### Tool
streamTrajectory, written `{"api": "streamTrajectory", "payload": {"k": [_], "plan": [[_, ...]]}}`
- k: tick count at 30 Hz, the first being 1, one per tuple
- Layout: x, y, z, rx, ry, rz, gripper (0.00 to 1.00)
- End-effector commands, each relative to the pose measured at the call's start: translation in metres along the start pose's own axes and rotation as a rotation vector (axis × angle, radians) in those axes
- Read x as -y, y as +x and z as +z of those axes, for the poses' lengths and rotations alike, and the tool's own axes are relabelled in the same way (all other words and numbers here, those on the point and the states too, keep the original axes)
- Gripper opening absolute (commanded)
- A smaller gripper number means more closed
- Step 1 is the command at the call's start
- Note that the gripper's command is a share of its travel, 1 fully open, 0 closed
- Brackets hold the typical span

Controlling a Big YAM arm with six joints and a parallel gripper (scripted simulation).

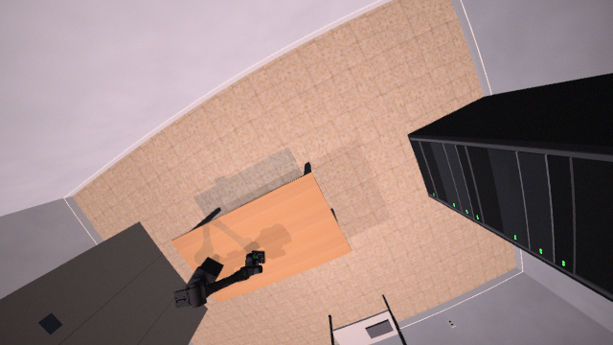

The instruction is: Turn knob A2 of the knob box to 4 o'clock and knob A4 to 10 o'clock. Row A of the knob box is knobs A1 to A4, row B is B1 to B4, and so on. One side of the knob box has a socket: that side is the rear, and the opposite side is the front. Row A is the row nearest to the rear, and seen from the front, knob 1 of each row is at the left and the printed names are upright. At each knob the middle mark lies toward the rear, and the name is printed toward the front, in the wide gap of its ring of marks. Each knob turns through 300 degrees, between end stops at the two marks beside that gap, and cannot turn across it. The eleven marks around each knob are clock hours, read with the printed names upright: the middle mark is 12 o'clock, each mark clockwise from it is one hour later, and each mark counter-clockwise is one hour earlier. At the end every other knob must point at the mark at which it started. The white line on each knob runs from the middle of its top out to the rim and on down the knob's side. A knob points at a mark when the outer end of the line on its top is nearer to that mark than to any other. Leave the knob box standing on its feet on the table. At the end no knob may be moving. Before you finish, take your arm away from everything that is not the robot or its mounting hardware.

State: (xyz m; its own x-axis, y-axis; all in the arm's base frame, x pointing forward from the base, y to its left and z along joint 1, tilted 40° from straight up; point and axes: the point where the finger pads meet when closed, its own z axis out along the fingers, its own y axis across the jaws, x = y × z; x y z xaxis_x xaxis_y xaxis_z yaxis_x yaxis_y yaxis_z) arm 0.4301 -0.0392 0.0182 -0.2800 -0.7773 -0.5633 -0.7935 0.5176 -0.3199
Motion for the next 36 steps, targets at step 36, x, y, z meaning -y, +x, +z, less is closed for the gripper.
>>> {"api": "streamTrajectory", "payload": {"k": [36], "plan": [[0.009, 0.005, 0.002, 0.004, 0.013, -0.009, 0.19]]}}
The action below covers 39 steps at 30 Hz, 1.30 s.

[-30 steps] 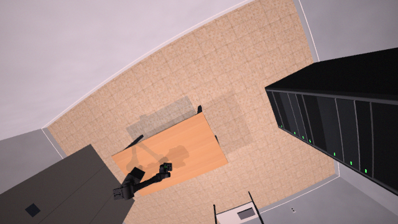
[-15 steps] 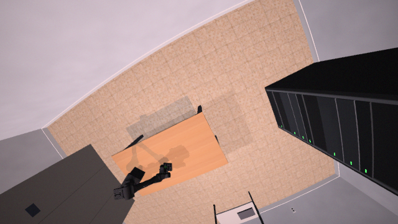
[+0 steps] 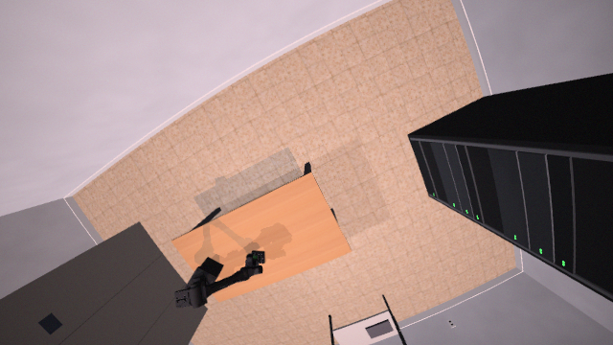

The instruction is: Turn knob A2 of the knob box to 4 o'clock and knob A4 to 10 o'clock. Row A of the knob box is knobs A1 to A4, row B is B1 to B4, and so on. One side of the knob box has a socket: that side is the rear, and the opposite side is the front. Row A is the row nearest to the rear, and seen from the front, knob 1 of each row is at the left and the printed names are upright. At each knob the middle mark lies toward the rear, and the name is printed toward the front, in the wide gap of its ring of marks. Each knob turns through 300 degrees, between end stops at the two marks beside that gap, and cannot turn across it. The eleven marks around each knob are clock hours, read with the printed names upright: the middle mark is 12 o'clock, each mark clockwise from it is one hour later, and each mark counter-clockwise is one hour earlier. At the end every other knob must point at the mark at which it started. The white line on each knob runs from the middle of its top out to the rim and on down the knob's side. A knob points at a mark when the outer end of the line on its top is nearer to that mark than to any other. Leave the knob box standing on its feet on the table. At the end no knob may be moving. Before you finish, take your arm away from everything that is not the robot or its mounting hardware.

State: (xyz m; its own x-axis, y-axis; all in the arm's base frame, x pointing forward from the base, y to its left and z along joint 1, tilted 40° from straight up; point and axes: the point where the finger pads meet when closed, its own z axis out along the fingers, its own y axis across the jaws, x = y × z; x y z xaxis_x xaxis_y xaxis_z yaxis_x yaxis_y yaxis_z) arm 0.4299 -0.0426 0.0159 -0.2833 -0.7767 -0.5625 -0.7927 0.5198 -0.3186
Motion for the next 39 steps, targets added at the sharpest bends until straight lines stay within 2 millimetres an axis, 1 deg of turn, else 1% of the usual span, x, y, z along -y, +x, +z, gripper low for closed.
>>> {"api": "streamTrajectory", "payload": {"k": [1, 21, 26, 39], "plan": [[0.008, 0.001, 0.001, 0.006, 0.012, -0.012, 0.19], [0.008, 0.0, 0.002, 0.007, 0.014, -0.014, 0.19], [0.007, -0.006, 0.006, 0.011, 0.009, -0.015, 0.19], [0.006, -0.005, 0.015, 0.009, 0.008, -0.007, 0.19]]}}
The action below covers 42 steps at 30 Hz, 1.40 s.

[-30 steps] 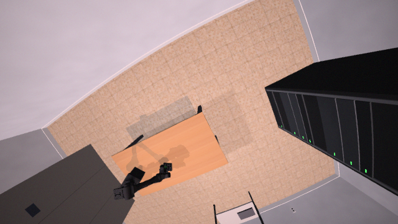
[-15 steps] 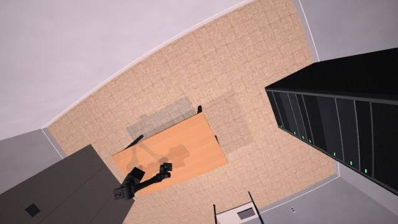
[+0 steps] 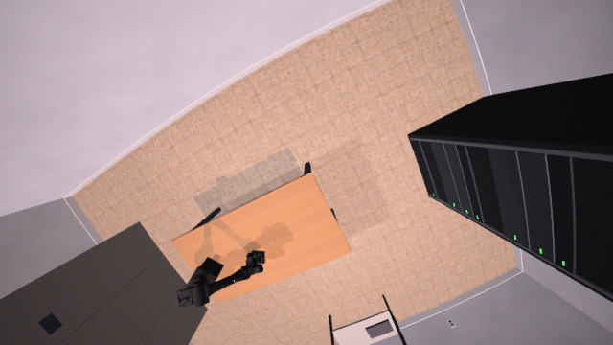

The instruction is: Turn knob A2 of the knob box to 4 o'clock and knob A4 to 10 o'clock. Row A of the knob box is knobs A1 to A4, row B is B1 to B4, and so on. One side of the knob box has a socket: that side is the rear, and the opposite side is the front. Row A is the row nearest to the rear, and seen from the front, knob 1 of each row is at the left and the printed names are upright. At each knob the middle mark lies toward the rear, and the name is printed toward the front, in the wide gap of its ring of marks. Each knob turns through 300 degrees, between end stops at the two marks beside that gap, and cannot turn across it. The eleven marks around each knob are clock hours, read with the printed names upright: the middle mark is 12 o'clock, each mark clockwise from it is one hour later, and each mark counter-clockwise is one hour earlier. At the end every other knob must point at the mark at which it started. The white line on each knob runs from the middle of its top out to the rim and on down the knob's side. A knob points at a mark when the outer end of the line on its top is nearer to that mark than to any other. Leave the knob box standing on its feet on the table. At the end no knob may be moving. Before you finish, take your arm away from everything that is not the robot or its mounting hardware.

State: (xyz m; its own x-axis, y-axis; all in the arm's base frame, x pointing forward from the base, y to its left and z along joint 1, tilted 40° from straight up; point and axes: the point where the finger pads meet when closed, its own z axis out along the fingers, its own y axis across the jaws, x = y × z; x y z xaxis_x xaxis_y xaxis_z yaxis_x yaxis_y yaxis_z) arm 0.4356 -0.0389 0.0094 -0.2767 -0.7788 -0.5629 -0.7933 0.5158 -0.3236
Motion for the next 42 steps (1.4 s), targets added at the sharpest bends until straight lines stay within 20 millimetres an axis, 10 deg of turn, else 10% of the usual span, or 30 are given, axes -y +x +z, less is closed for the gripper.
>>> {"api": "streamTrajectory", "payload": {"k": [1, 42], "plan": [[0.0065, -0.0033, 0.006, 0.005, 0.008, 0.0, 0.19], [0.0036, -0.0008, 0.0079, 0.002, 0.003, 0.005, 0.19]]}}
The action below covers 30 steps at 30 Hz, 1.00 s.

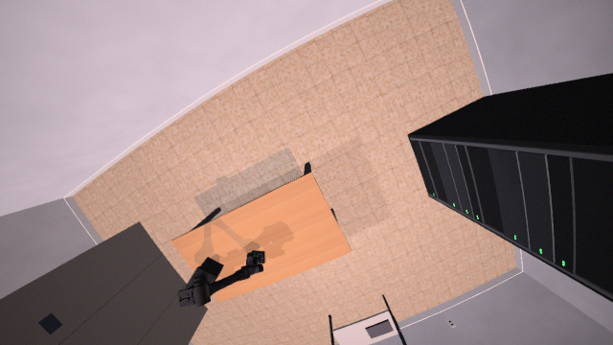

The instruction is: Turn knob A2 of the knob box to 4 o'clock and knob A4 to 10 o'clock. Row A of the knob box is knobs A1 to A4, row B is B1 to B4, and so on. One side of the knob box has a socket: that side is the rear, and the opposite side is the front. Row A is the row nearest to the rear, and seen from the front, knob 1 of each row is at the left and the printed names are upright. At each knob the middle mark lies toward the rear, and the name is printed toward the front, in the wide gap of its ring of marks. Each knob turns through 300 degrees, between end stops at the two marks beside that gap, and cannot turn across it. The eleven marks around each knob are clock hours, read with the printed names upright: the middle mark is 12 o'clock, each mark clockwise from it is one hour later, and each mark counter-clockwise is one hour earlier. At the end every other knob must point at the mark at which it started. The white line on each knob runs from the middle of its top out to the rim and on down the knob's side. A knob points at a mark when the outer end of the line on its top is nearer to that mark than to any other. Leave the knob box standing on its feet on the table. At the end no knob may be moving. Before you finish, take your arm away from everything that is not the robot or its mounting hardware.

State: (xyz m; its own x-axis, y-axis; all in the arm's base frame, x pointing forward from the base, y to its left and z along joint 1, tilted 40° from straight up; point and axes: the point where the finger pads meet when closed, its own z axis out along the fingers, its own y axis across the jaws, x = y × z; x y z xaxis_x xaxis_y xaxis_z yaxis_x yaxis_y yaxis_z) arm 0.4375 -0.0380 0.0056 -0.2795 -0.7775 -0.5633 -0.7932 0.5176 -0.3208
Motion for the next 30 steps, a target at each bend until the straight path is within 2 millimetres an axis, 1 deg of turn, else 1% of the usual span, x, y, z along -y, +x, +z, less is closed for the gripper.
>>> {"api": "streamTrajectory", "payload": {"k": [1, 4, 5, 30], "plan": [[0.0038, -0.0018, 0.0037, 0.003, 0.004, 0.002, 0.19], [0.0038, -0.0018, 0.0037, 0.003, 0.004, 0.002, 0.19], [0.0038, -0.0018, 0.0037, 0.003, 0.004, 0.002, 0.08], [0.0035, -0.0017, 0.0037, 0.003, 0.003, 0.002, 0.08]]}}
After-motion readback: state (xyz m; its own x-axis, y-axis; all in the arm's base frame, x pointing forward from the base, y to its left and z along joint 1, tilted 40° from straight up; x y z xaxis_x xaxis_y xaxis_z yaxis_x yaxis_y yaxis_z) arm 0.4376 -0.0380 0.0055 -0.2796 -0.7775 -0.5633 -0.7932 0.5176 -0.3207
